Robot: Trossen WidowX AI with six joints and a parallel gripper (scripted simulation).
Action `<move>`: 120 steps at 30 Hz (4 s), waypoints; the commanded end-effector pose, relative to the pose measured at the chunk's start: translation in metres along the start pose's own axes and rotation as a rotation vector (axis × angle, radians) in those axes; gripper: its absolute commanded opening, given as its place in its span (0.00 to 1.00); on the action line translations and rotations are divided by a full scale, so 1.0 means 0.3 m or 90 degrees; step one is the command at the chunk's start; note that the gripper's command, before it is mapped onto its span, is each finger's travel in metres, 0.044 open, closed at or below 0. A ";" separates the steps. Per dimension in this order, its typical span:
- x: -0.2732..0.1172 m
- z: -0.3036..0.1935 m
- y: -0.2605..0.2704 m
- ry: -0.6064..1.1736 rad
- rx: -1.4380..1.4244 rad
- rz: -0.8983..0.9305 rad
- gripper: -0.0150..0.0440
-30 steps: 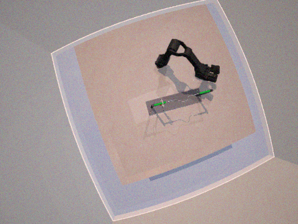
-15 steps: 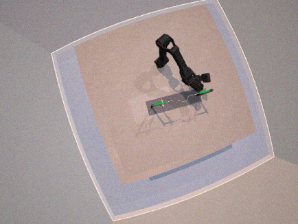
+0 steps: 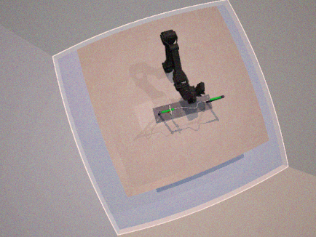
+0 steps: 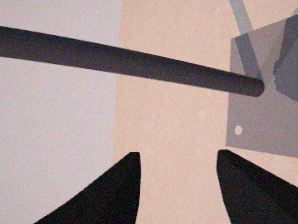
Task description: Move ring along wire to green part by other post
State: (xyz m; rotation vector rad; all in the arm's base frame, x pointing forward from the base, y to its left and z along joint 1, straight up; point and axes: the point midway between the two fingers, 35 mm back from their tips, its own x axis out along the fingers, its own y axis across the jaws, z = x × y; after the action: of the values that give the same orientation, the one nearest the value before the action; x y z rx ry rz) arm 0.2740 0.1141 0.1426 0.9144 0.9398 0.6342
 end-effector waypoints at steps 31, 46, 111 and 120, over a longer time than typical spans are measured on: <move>-0.639 0.030 -0.438 -0.498 -0.453 -0.467 0.53; -0.679 0.064 -0.425 -0.513 -0.489 -0.509 0.53; -0.562 0.400 -0.423 -0.536 -0.517 -0.494 0.53; -0.557 0.405 -0.426 -0.536 -0.517 -0.494 0.53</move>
State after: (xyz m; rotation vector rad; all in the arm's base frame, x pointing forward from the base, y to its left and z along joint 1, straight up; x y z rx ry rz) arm 0.3118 -0.1244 0.1312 -0.0017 0.1633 -0.0878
